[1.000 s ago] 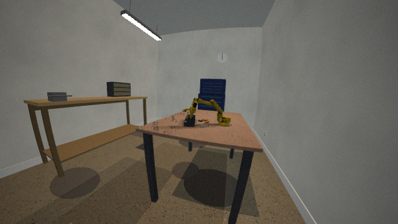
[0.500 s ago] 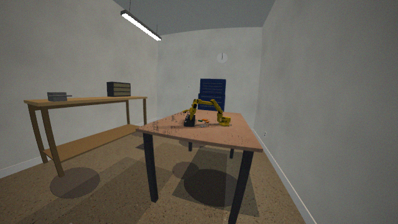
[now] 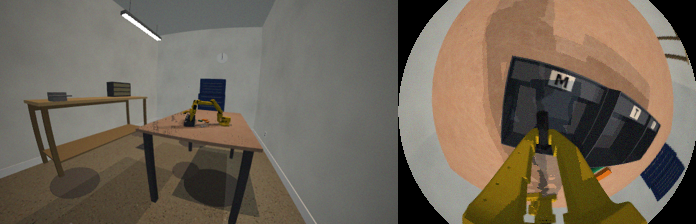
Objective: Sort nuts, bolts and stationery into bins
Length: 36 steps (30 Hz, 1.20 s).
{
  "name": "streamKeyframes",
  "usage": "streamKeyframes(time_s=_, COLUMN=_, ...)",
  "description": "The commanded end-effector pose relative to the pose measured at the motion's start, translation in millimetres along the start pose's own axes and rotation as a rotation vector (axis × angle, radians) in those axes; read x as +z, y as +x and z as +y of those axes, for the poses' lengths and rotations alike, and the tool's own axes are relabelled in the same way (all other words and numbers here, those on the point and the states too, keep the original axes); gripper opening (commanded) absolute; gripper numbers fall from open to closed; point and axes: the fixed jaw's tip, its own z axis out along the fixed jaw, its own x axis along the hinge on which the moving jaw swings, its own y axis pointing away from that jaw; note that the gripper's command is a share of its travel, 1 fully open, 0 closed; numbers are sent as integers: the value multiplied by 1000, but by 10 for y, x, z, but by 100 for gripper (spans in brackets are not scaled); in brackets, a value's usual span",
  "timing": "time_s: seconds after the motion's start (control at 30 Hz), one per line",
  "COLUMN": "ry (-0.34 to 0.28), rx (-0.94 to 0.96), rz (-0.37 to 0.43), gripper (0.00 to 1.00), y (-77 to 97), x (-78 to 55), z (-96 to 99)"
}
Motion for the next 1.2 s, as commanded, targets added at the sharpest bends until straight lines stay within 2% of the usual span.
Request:
streamKeyframes(time_s=0.0, ry=-4, rx=-2, rz=-88, gripper=0, y=-113, x=-153, z=29)
streamKeyframes(time_s=0.4, ry=-4, rx=-2, rz=-88, gripper=0, y=-99, x=-81, z=29)
streamKeyframes(time_s=0.53, ry=-4, rx=-2, rz=-88, gripper=0, y=-99, x=-81, z=29)
streamKeyframes(time_s=0.57, ry=-4, rx=-2, rz=-111, gripper=0, y=-107, x=-120, z=29)
streamKeyframes(time_s=1.17, ry=-4, rx=-2, rz=-111, gripper=0, y=-107, x=-118, z=29)
